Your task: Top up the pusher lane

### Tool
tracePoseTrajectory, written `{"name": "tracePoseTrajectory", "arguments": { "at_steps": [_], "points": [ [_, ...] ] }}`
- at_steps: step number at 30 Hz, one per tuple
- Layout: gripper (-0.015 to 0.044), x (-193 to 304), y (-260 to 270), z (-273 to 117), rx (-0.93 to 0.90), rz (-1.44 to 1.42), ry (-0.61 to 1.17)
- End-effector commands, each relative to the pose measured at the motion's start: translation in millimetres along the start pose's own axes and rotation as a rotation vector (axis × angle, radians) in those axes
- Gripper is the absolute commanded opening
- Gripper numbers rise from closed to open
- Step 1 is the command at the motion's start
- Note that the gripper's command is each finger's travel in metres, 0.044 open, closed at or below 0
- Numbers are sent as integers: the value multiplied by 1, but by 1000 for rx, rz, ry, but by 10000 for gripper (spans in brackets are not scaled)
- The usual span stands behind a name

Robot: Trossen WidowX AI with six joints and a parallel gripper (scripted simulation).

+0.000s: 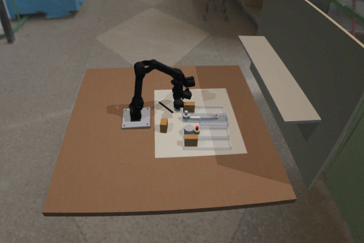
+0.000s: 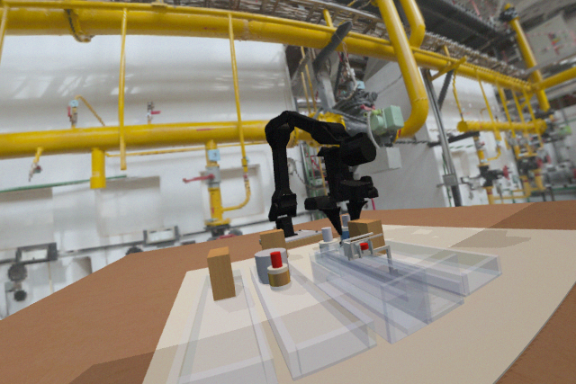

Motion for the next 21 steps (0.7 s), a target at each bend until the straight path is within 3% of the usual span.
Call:
{"name": "tracePoseTrajectory", "arguments": {
  "at_steps": [1,13,21],
  "points": [
    [0,-2,2,-24,2,4,-13],
    [0,5,8,-87,2,4,-12],
    [0,3,-9,-78,3,15,-13]
  ]
}}
Point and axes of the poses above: the point midway between the two fingers, 35 mm back from their tips, its own z axis out along the fingers, its own y axis across the jaws, x = y × z, the point moved 6 cm from there along -z, back along the fingers, and after that the axes turned 8 degrees about -z, right-handed, at the moved point
